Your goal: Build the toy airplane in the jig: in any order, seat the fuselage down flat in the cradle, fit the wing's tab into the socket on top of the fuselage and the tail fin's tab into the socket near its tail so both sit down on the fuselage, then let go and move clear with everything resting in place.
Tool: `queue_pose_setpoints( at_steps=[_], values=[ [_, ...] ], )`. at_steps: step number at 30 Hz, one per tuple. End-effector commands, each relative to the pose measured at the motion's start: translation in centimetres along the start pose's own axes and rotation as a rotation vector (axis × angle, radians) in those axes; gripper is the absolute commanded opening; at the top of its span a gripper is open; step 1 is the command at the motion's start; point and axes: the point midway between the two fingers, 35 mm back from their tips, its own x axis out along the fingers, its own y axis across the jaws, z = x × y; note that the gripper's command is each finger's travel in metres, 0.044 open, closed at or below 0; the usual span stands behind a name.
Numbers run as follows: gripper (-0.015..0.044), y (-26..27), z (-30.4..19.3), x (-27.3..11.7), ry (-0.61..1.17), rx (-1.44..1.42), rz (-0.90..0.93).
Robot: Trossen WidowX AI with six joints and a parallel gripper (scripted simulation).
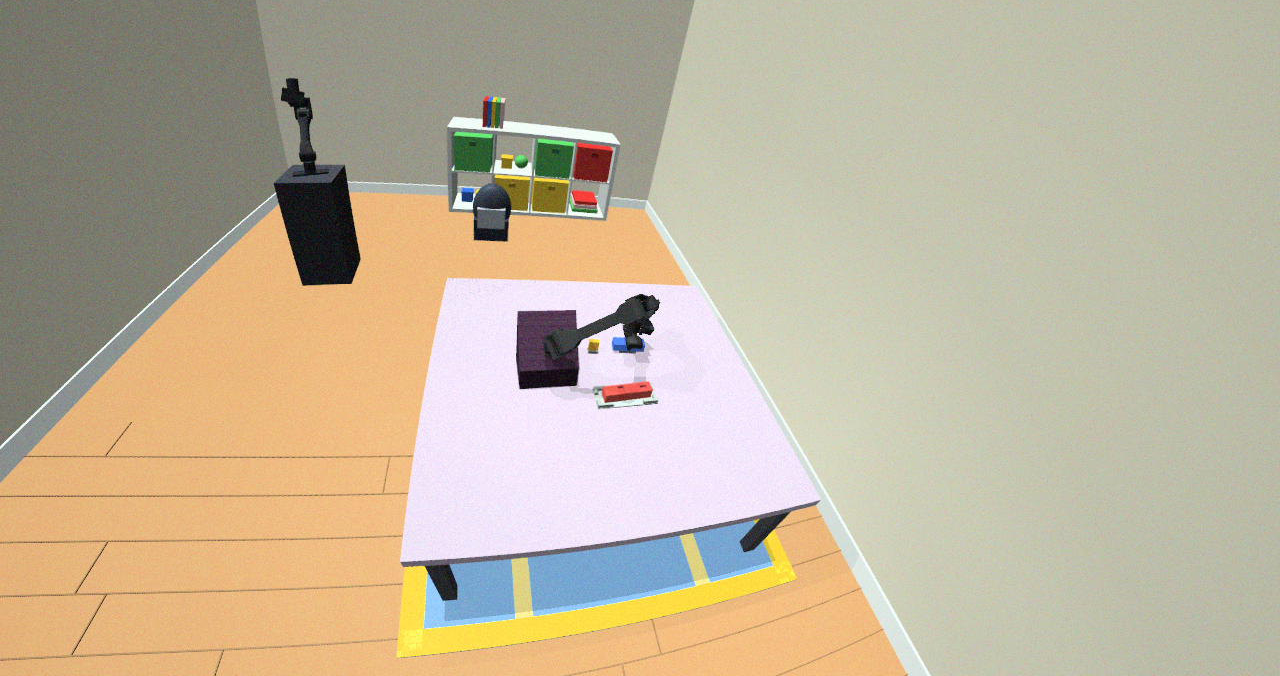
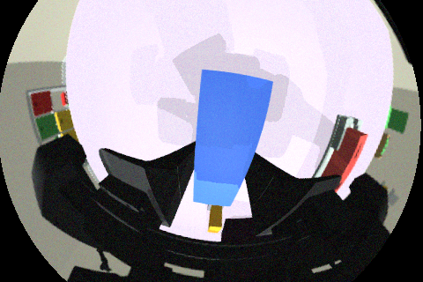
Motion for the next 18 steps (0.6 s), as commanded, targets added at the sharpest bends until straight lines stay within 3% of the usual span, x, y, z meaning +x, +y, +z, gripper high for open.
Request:
queue_pose_setpoints(
  at_steps=[1, 6, 18],
  values=[
    [0.0131, 0.0, 0.0, 0.0, -0.001, -0.003, -0.001],
    [0.0, 0.4, 0.5, -0.9, -0.026, -0.004, 0.017],
    [0.0, 1.0, 0.9, -3.9, -0.04, -0.005, 0.033]
  ],
)
